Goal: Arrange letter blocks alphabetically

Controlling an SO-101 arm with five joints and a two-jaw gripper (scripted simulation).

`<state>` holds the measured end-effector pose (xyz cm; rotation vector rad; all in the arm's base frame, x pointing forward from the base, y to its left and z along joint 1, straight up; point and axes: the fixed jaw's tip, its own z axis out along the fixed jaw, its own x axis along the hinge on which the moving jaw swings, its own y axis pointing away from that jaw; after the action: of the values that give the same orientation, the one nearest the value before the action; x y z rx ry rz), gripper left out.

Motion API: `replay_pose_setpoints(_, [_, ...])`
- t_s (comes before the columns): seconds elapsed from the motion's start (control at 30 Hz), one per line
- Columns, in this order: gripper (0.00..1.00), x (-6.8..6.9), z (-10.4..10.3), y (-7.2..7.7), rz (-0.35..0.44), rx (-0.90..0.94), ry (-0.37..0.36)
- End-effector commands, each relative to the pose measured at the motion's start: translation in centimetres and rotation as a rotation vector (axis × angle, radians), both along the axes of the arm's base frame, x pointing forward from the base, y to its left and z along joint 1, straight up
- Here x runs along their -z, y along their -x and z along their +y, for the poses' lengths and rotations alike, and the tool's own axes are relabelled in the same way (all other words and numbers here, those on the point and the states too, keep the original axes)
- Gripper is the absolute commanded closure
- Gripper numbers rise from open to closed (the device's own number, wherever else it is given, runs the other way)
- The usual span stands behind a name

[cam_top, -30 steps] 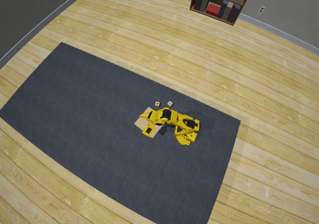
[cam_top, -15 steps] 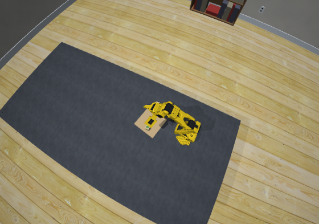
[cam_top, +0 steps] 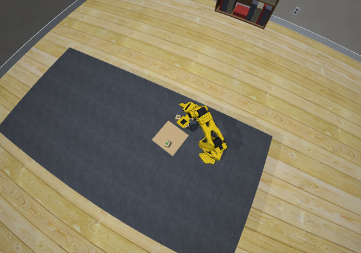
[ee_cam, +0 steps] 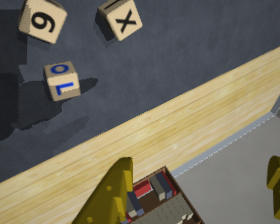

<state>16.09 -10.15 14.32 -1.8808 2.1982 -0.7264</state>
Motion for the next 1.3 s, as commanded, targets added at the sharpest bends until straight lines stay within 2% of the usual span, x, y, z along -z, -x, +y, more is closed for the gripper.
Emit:
replay_pose_setpoints(0.0, [0.68,-1.0,-2.0,1.0,-0.039,0.041,0.079])
replay_pose_setpoints(0.27, [0.68,-0.7,-4.2,3.1,0.004,0.098,0.128])
replay_pose_setpoints(0.57, [0.68,-0.6,-4.4,3.3,0.009,0.102,0.131])
replay_pose_setpoints(0.7, [0.68,-0.2,-4.4,3.2,0.029,0.101,0.112])
replay_pose_setpoints(0.83, [0.68,1.1,-4.6,3.1,0.083,0.097,0.058])
replay_pose_setpoints(1.0, [0.68,3.5,-4.6,3.1,0.187,0.09,-0.043])
replay_pose_setpoints(1.07, [0.68,3.5,-4.6,3.1,0.187,0.09,-0.043])
replay_pose_setpoints(1.27, [0.68,6.2,-4.3,3.4,0.307,0.081,-0.161])
